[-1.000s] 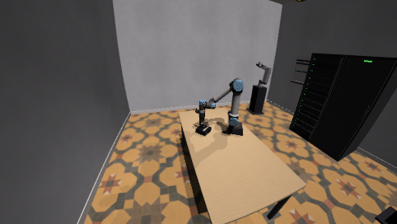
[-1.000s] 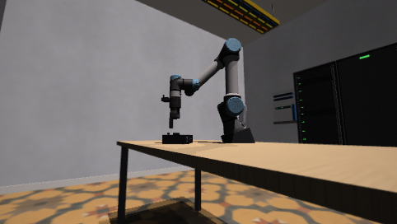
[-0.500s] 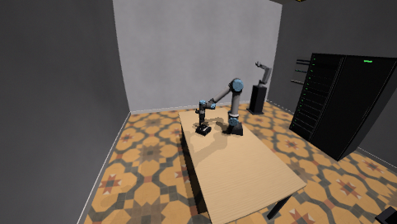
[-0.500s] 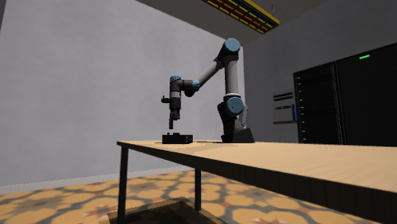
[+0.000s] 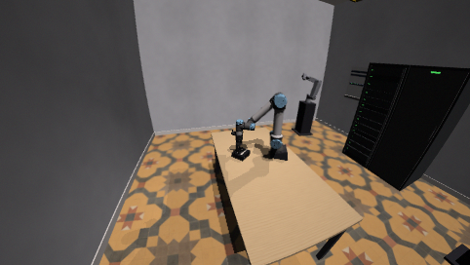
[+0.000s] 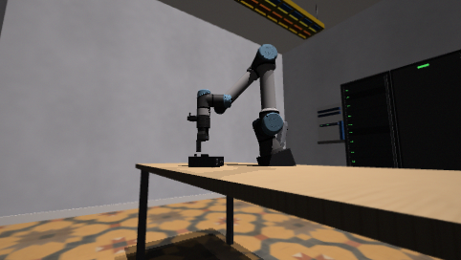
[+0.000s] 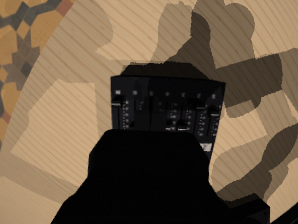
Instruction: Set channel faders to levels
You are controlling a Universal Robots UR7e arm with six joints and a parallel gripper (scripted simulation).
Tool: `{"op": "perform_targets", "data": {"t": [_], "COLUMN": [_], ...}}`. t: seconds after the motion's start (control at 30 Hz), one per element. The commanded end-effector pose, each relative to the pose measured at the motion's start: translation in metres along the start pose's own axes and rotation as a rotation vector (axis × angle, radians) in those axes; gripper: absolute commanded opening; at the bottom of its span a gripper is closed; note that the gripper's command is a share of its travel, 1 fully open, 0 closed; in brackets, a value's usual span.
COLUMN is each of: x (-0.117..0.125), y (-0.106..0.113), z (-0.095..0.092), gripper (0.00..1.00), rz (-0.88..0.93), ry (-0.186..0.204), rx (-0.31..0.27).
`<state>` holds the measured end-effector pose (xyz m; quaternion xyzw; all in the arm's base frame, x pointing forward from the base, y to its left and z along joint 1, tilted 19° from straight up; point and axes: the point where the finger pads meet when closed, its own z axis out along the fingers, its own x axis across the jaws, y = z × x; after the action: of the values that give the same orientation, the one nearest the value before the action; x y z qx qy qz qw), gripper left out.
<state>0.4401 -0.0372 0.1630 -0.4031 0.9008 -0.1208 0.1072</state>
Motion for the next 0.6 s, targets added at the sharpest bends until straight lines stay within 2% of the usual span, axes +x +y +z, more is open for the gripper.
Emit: {"op": "perform_targets", "data": {"t": [0.0, 0.57], "x": [-0.0002, -0.0001], "y": [-0.0005, -0.0005], "z": [0.0015, 0.0063], "gripper": [0.00, 0.00], "rz": [0.000, 0.000], "ry": [-0.001, -0.001], "rx": [0.002, 0.002]}}
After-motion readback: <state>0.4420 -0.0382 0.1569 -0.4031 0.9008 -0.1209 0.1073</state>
